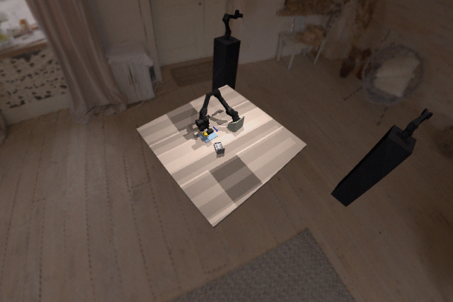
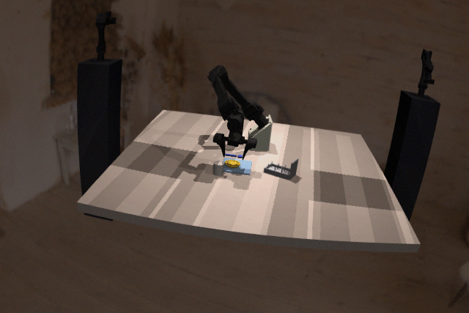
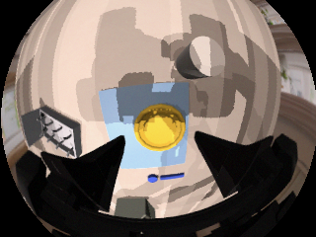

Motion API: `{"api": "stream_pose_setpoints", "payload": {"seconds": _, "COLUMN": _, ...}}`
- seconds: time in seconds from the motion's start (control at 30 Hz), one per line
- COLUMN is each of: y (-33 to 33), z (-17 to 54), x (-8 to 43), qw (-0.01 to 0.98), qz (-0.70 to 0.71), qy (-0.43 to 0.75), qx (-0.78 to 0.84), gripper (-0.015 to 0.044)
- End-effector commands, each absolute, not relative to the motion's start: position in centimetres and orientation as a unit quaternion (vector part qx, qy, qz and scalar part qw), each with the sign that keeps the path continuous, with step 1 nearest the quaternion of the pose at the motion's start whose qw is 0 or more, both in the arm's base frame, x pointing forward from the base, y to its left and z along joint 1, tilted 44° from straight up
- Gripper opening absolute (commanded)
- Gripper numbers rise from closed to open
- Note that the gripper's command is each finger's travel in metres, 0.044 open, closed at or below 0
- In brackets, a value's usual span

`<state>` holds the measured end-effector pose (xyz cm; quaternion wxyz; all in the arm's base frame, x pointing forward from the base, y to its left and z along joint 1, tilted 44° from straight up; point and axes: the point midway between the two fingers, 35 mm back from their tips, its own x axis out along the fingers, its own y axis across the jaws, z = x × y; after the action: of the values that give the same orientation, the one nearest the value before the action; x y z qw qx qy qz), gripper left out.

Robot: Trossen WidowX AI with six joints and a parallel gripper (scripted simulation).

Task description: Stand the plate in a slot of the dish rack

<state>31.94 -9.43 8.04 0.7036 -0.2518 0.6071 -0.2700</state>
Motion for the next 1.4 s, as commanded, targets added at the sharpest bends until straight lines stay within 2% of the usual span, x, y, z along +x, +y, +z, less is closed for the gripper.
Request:
{"api": "stream_pose_setpoints", "payload": {"seconds": 0.0, "y": -9.8, "z": 7.4, "x": 31.8, "qw": 0.702, "qz": -0.267, "qy": 0.61, "qx": -0.253, "gripper": 0.04}}
{"api": "stream_pose_setpoints", "payload": {"seconds": 0.93, "y": -12.1, "z": 5.5, "x": 32.0, "qw": 0.702, "qz": -0.268, "qy": 0.609, "qx": -0.255, "gripper": 0.0394}}
{"api": "stream_pose_setpoints", "payload": {"seconds": 1.27, "y": -12.1, "z": 5.5, "x": 32.0, "qw": 0.702, "qz": -0.268, "qy": 0.609, "qx": -0.255, "gripper": 0.0327}}
{"api": "stream_pose_setpoints", "payload": {"seconds": 1.37, "y": -11.8, "z": 5.7, "x": 32.1, "qw": 0.702, "qz": -0.268, "qy": 0.609, "qx": -0.254, "gripper": 0.0248}}
